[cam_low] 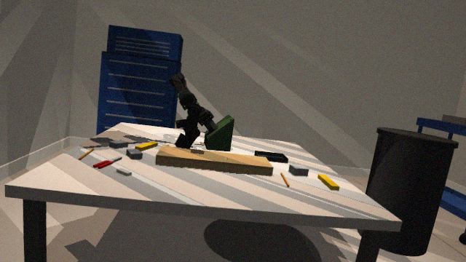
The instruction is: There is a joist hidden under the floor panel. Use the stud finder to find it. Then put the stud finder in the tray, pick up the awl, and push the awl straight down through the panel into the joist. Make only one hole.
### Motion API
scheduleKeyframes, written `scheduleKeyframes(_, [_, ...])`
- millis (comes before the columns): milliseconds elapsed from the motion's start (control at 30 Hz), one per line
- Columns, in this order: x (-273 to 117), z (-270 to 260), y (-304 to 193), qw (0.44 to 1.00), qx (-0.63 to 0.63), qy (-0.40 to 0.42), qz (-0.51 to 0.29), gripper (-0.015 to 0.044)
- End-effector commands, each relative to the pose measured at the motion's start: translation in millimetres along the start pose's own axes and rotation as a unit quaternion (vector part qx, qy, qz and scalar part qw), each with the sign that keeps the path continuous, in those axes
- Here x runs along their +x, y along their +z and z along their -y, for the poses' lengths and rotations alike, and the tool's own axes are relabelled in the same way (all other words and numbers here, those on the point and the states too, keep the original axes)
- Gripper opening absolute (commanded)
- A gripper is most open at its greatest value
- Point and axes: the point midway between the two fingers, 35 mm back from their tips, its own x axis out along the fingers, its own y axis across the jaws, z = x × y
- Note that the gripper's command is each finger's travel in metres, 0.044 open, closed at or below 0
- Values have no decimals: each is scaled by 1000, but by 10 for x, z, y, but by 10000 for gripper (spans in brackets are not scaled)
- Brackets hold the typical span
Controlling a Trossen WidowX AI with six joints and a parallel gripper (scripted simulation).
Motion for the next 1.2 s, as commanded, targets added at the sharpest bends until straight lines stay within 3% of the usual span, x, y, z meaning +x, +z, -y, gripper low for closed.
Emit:
scheduleKeyframes(0, [-63, -30, 20, 1000, 4, 5, 1, 0])
scheduleKeyframes(1167, [-458, -4, 68, 1000, 3, 3, 0, 0])
